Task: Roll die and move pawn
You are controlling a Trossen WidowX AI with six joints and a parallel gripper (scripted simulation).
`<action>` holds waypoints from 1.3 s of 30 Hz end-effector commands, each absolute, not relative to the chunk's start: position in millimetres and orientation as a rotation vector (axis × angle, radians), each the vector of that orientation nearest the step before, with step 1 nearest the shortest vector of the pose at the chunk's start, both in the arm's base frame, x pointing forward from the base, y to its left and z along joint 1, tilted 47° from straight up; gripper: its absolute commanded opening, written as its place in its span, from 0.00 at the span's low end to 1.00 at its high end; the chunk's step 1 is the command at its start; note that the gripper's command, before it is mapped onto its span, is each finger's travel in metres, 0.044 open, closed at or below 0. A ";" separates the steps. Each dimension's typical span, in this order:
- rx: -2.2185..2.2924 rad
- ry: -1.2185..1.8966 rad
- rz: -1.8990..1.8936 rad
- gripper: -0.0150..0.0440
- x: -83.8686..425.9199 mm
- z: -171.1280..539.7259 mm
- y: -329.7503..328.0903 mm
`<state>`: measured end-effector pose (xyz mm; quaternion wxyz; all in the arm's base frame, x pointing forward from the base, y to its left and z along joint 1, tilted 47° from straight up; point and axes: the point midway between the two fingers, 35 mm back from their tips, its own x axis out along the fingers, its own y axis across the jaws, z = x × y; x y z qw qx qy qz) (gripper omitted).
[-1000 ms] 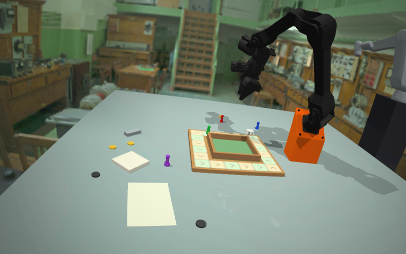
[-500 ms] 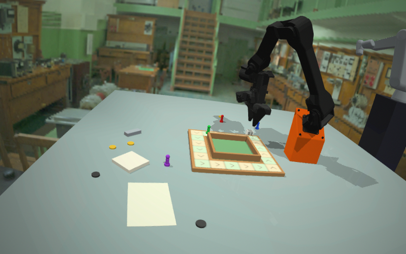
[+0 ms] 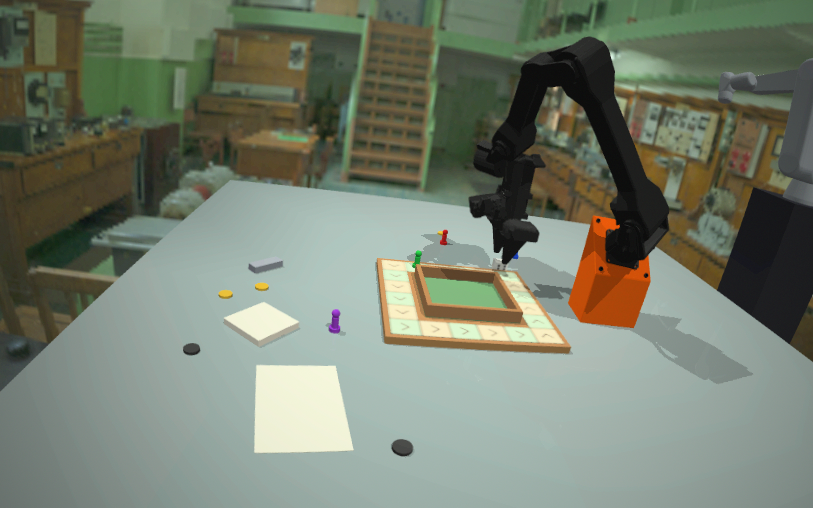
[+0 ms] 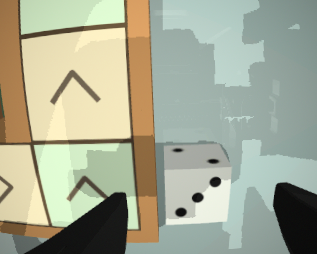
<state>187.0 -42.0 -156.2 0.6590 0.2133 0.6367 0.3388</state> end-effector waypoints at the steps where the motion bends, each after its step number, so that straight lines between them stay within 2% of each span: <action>1: 0.499 1.446 0.766 0.72 184.4 -161.3 -35.3; 11: 0.500 1.445 0.767 0.72 183.4 -170.3 -25.2; 16: 0.500 1.445 0.767 0.50 183.4 -170.3 -25.2; 27: 0.500 1.445 0.767 0.37 183.4 -170.3 -25.2; 30: 0.499 1.446 0.766 0.25 184.9 -168.2 -29.3; 39: 0.494 1.449 0.757 0.25 195.6 -130.8 -84.3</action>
